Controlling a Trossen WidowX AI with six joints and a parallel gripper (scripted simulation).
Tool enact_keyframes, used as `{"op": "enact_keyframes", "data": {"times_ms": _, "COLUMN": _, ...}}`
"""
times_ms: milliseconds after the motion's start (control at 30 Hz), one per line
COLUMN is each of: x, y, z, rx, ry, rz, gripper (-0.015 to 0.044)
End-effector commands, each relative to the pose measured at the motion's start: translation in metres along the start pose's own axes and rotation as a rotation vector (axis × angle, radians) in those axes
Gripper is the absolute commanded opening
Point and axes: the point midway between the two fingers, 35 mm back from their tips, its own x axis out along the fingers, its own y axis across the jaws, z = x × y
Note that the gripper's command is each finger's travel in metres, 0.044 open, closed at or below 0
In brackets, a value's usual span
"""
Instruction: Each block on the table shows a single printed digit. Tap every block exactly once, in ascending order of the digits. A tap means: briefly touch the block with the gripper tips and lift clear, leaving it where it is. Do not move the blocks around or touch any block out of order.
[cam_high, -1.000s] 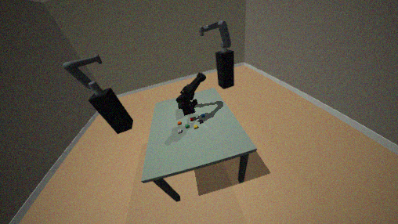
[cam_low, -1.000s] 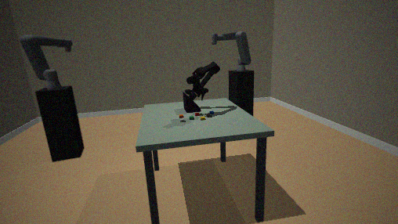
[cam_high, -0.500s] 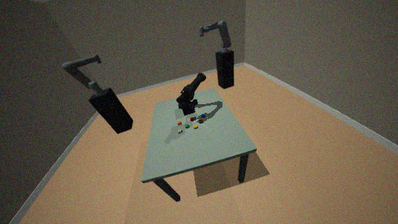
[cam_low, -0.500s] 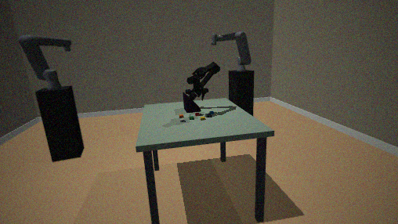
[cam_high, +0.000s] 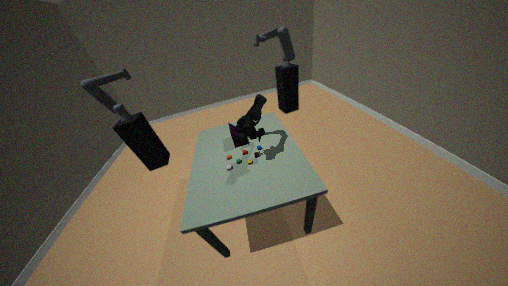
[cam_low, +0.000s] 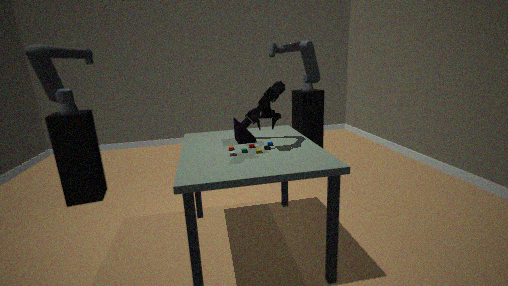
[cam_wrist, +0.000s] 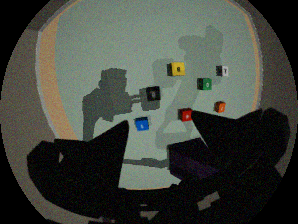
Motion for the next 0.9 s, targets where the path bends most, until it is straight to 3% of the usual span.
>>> {"op": "enact_keyframes", "data": {"times_ms": 0, "x": 0.001, "y": 0.007, "z": 0.002, "rx": 0.010, "ry": 0.002, "rz": 0.008, "gripper": 0.0400}}
{"op": "enact_keyframes", "data": {"times_ms": 567, "x": 0.001, "y": 0.008, "z": 0.001, "rx": 0.010, "ry": 0.002, "rz": 0.008, "gripper": 0.0400}}
{"op": "enact_keyframes", "data": {"times_ms": 867, "x": 0.000, "y": 0.049, "z": -0.066, "rx": 0.012, "ry": 0.005, "rz": 0.010, "gripper": 0.0400}}
